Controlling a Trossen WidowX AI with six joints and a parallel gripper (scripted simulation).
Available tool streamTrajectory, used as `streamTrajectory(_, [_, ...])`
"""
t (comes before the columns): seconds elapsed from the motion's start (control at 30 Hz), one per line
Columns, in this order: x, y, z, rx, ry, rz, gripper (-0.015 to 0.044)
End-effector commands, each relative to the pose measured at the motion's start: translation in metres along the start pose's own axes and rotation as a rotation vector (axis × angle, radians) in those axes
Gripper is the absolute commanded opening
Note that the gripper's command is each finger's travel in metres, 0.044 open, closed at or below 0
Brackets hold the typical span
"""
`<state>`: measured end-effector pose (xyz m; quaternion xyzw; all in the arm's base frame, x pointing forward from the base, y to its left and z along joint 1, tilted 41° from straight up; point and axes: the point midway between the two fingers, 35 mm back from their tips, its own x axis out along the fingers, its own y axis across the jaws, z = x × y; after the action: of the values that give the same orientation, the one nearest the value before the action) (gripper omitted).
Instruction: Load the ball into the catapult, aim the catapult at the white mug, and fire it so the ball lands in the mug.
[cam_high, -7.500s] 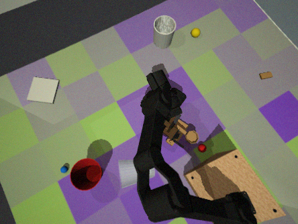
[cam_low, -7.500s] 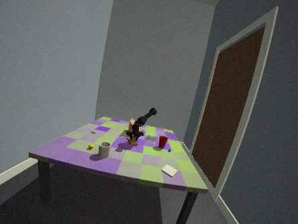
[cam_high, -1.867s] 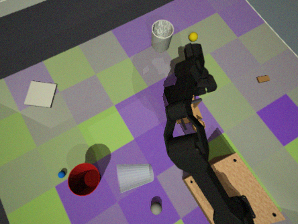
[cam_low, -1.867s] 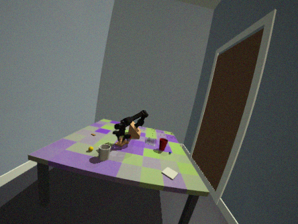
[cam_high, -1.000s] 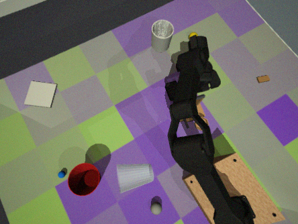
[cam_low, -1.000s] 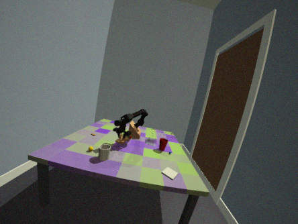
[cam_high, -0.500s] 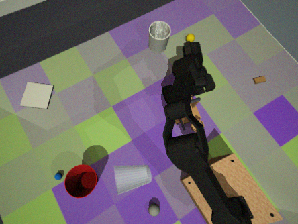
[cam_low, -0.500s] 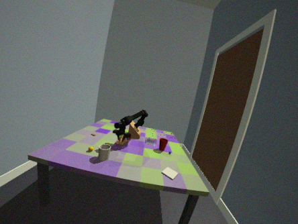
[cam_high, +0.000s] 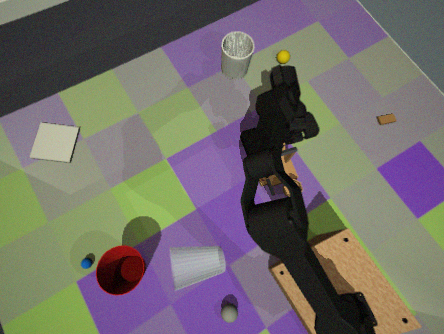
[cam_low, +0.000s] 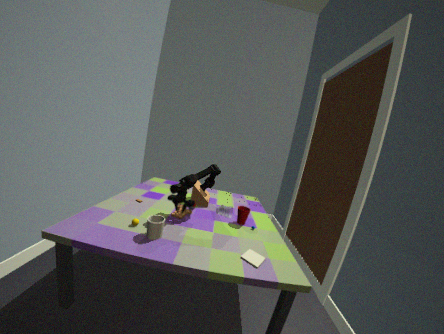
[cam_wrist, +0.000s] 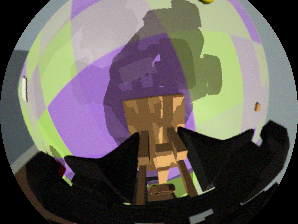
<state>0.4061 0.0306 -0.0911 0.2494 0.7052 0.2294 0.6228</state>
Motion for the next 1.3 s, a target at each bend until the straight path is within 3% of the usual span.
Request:
streamTrajectory(0.0, [-0.001, 0.0, 0.0, 0.0, -0.001, 0.0, 0.0105])
streamTrajectory(0.33, [-0.001, 0.0, 0.0, 0.0, -0.001, 0.0, 0.0368])
streamTrajectory(0.43, [-0.025, -0.001, 0.003, 0.0, -0.002, -0.002, 0.044])
streamTrajectory(0.57, [-0.091, -0.002, 0.002, 0.002, -0.004, -0.004, 0.044])
streamTrajectory(0.63, [-0.102, -0.002, 0.0, 0.002, -0.004, -0.004, 0.044])
streamTrajectory(0.7, [-0.085, -0.003, 0.004, 0.008, -0.014, -0.001, 0.044])
streamTrajectory(0.93, [-0.093, -0.002, -0.002, 0.008, -0.003, 0.001, 0.044])
streamTrajectory(1.07, [-0.051, -0.002, -0.002, 0.008, -0.004, 0.002, 0.044])
streamTrajectory(1.27, [-0.047, -0.002, -0.002, 0.008, -0.004, 0.003, 0.044])
